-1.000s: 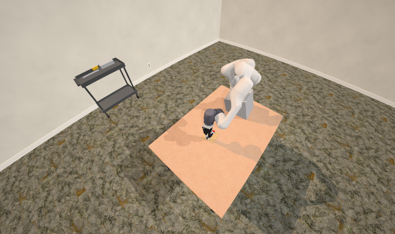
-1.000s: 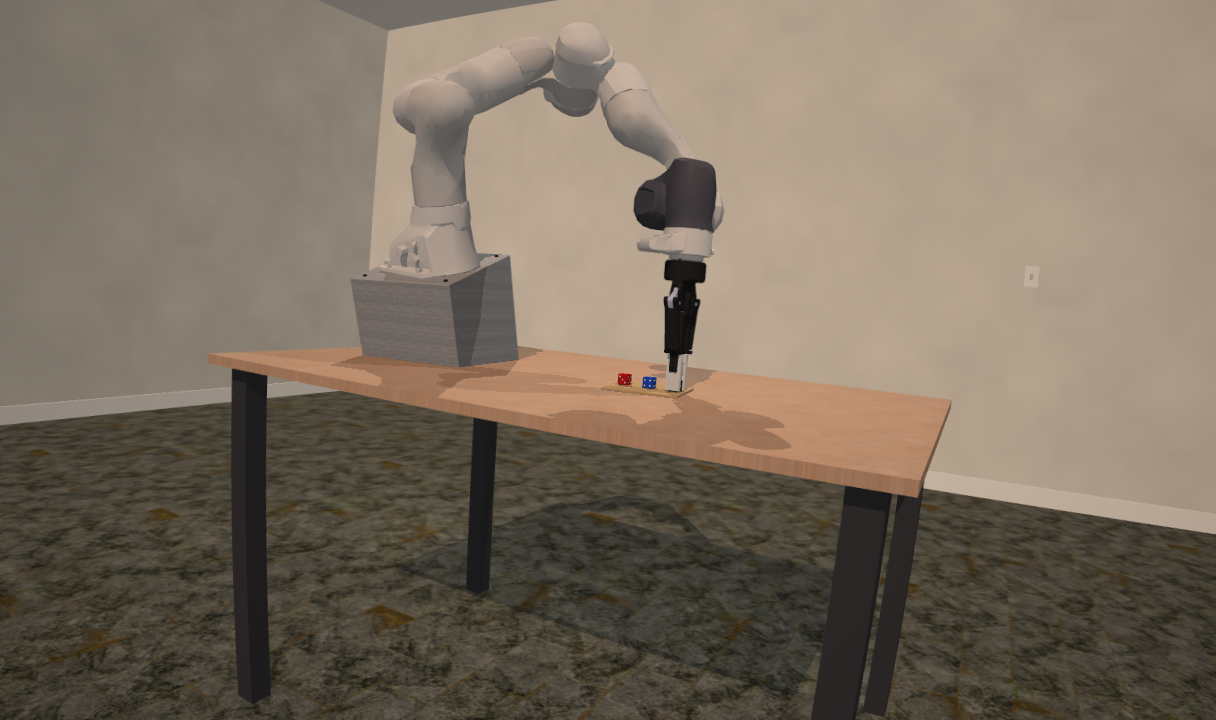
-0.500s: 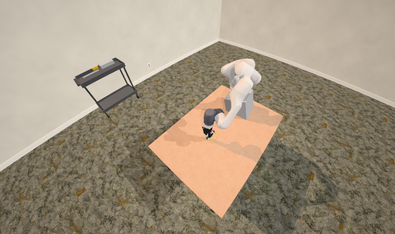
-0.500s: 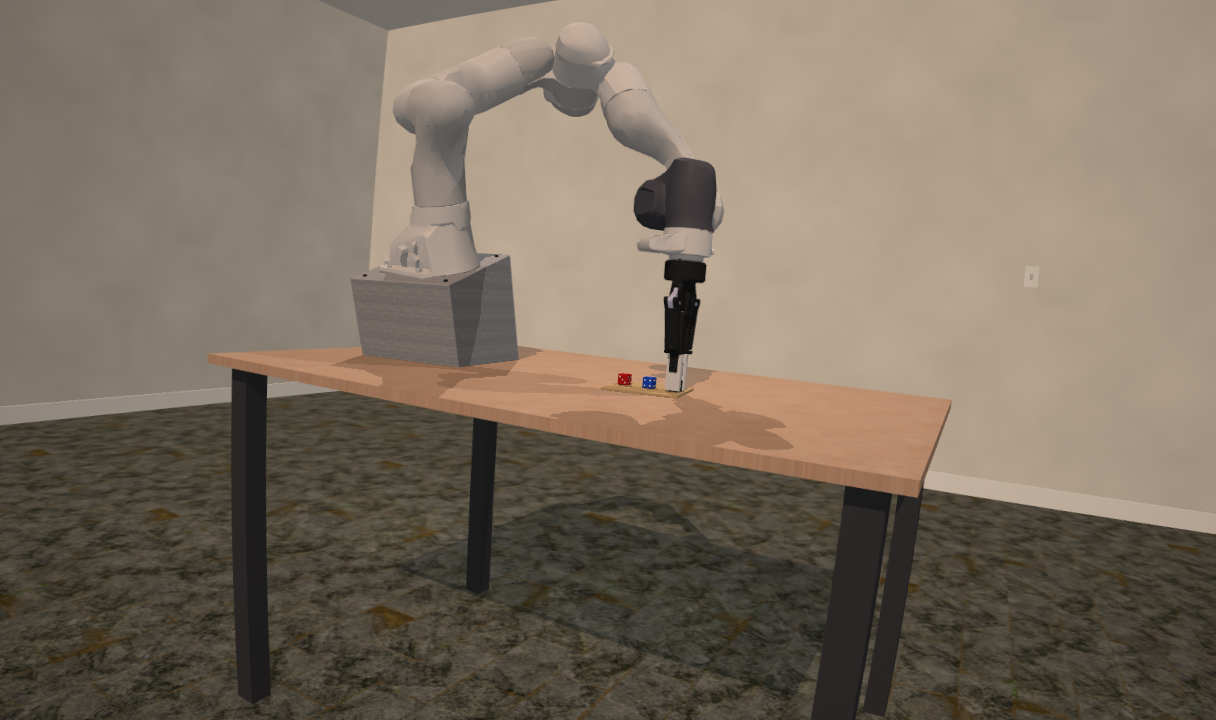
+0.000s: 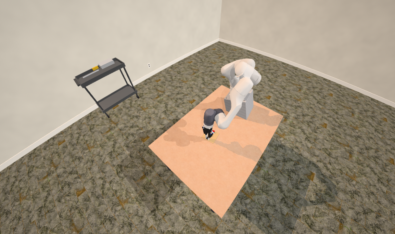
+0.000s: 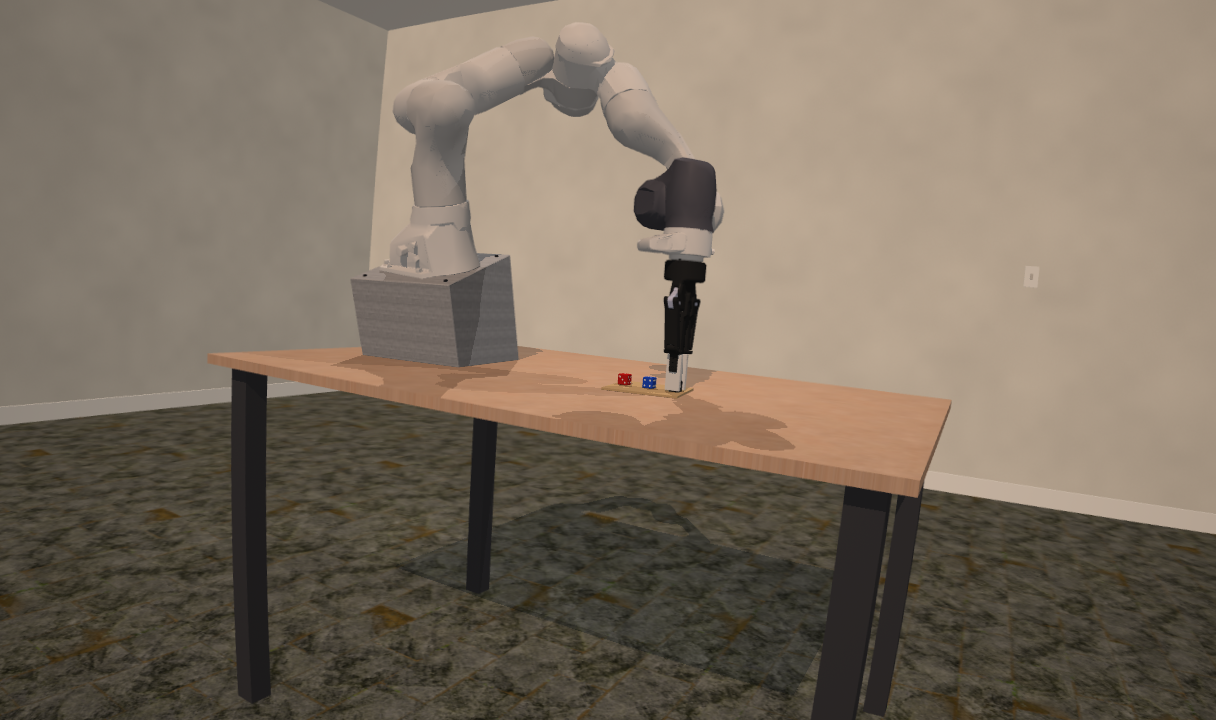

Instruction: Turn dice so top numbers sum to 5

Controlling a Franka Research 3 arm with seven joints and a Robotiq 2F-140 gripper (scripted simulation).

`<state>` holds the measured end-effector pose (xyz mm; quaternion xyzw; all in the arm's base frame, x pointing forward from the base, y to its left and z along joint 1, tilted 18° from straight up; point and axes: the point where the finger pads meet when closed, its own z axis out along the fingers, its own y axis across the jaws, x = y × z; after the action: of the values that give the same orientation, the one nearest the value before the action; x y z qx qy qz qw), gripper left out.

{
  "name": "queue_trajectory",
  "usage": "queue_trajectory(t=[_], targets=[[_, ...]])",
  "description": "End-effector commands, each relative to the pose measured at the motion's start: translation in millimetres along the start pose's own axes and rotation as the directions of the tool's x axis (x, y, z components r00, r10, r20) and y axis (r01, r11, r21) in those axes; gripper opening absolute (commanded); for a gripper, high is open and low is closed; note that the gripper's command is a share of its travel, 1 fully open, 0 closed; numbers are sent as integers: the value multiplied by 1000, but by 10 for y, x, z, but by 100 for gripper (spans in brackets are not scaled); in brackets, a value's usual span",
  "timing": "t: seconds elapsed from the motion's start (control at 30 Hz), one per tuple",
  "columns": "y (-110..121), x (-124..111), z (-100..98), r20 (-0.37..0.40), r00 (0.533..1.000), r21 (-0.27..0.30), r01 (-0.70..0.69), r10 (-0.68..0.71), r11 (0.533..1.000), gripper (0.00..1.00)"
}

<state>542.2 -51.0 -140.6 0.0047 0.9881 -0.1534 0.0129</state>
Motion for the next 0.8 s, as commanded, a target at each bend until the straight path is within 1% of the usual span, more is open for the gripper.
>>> queue_trajectory(t=[0.0,0.07,0.1,0.27,0.3,0.77], targets=[[-2,-5,7,2,1000,0,3,-3,1000,14],[-2,-5,7,2,1000,0,3,-3,1000,14],[-2,-5,7,2,1000,0,3,-3,1000,17],[-2,-5,7,2,1000,0,3,-3,1000,19],[-2,-5,7,2,1000,0,3,-3,1000,21],[-2,-5,-11,2,1000,0,3,-3,1000,21]])
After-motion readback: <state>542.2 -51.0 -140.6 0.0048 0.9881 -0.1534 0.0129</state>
